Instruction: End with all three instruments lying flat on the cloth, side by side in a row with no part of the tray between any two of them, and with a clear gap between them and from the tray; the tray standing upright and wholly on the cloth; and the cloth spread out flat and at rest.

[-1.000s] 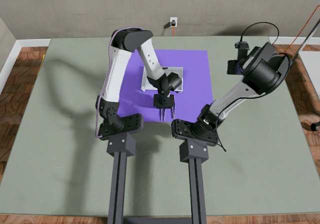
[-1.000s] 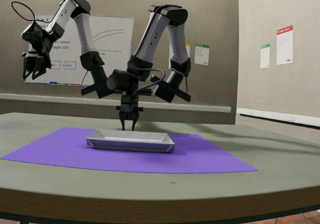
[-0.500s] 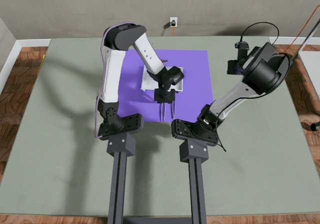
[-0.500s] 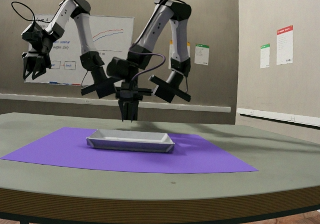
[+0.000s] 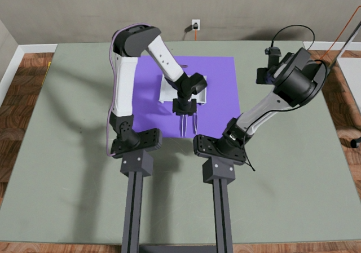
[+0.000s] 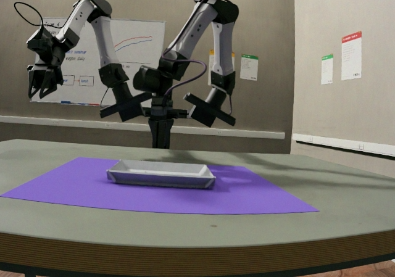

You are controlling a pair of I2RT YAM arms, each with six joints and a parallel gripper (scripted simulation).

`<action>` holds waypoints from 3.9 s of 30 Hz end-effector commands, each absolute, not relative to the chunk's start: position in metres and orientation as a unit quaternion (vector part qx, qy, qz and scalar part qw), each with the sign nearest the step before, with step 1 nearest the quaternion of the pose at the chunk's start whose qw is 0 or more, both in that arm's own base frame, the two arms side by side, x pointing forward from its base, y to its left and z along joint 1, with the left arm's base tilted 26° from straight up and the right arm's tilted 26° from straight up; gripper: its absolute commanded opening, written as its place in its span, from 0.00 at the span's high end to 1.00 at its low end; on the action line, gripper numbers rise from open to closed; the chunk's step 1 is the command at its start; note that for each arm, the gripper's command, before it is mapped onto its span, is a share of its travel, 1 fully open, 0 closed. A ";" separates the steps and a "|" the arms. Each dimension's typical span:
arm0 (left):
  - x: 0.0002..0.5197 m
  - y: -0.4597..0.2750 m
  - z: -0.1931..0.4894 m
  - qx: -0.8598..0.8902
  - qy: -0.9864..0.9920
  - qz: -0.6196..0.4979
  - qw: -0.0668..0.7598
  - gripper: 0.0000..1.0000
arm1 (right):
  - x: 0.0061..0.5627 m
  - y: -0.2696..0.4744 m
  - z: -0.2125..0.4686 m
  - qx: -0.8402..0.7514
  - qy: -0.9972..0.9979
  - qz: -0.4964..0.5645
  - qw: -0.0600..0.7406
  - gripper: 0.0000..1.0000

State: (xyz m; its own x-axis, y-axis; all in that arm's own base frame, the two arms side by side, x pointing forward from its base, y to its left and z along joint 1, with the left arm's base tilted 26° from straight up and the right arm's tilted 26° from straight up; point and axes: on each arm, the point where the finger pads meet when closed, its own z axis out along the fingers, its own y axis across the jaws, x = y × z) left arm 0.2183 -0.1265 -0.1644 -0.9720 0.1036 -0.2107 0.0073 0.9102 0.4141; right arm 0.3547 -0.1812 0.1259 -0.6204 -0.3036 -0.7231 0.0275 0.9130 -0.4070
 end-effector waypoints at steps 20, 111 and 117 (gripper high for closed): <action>0.325 -0.173 -0.076 -0.006 0.975 0.048 0.215 0.68 | 0.388 -0.147 0.076 -0.043 0.942 -0.124 0.307 0.67; 0.374 -0.002 0.396 0.009 0.717 -0.002 0.697 0.68 | 0.427 0.042 -0.149 -0.145 0.957 -0.240 -0.069 0.67; 0.380 -0.003 0.409 0.001 0.698 -0.001 0.716 0.68 | 0.431 0.040 -0.155 -0.144 0.958 -0.240 -0.063 0.67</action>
